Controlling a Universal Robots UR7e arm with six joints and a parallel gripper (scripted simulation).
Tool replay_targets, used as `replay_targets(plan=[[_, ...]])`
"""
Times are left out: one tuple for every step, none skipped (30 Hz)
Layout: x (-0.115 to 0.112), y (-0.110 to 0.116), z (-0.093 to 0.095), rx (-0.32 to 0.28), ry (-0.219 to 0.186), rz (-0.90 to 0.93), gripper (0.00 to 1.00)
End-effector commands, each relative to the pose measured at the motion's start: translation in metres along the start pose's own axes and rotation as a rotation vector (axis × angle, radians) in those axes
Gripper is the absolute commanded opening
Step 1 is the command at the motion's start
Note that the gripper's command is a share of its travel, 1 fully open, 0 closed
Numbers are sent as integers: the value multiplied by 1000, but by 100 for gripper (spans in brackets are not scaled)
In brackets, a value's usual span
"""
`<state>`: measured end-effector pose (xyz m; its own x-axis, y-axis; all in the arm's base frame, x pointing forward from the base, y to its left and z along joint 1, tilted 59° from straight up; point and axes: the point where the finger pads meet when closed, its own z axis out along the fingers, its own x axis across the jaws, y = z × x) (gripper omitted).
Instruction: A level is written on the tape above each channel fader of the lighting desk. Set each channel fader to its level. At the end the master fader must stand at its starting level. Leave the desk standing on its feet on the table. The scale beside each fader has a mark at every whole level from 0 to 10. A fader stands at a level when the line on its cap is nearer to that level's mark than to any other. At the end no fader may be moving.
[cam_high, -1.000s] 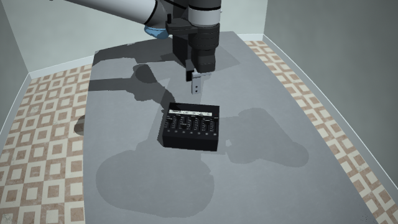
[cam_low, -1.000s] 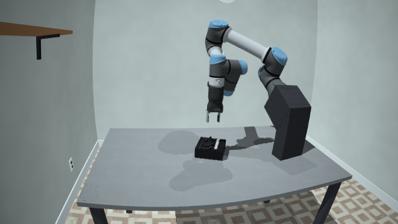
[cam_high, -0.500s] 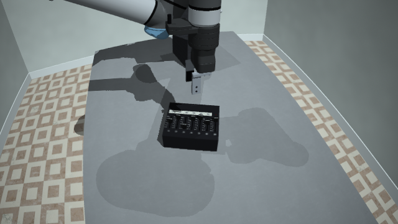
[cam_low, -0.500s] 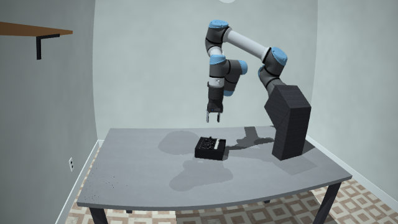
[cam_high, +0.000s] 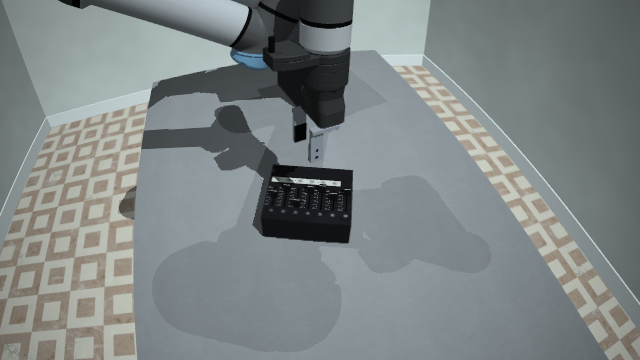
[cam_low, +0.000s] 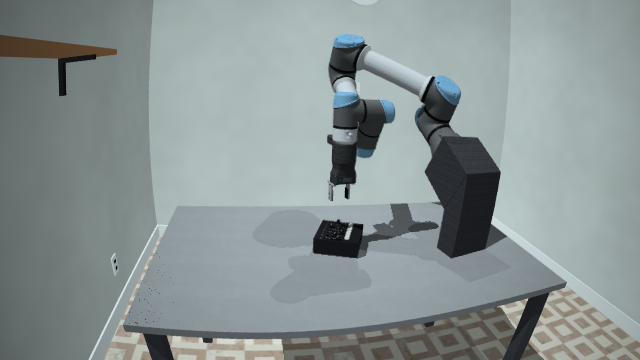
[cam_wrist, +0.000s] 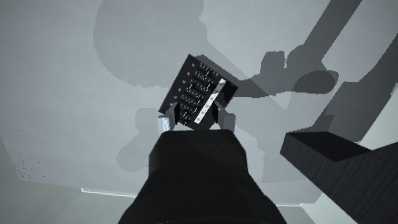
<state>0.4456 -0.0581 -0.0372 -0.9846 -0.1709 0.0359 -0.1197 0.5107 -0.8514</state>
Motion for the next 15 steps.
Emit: replay_targets(plan=[[-8, -6, 11, -6, -15, -161, 100], [-9, -7, 13, -6, -15, -191, 100], [-10, -9, 15, -6, -15, -222, 100], [-12, -10, 17, -6, -15, -253, 100], [-13, -11, 19, -6, -16, -285, 100], [-14, -12, 21, -6, -16, -317, 100], [-15, -14, 24, -6, -16, -350, 100], [-16, -15, 26, -6, -16, -383, 100], [-17, -16, 28, -5, -16, -415, 100], [-18, -18, 30, -5, -17, -448, 100], [-18, -18, 30, -5, -17, -448, 100], [-18, -18, 30, -5, -17, -448, 100], [-19, -19, 32, -5, -17, -481, 100], [-20, -20, 35, -4, -17, -513, 100], [-21, -21, 37, -4, -17, -545, 100]])
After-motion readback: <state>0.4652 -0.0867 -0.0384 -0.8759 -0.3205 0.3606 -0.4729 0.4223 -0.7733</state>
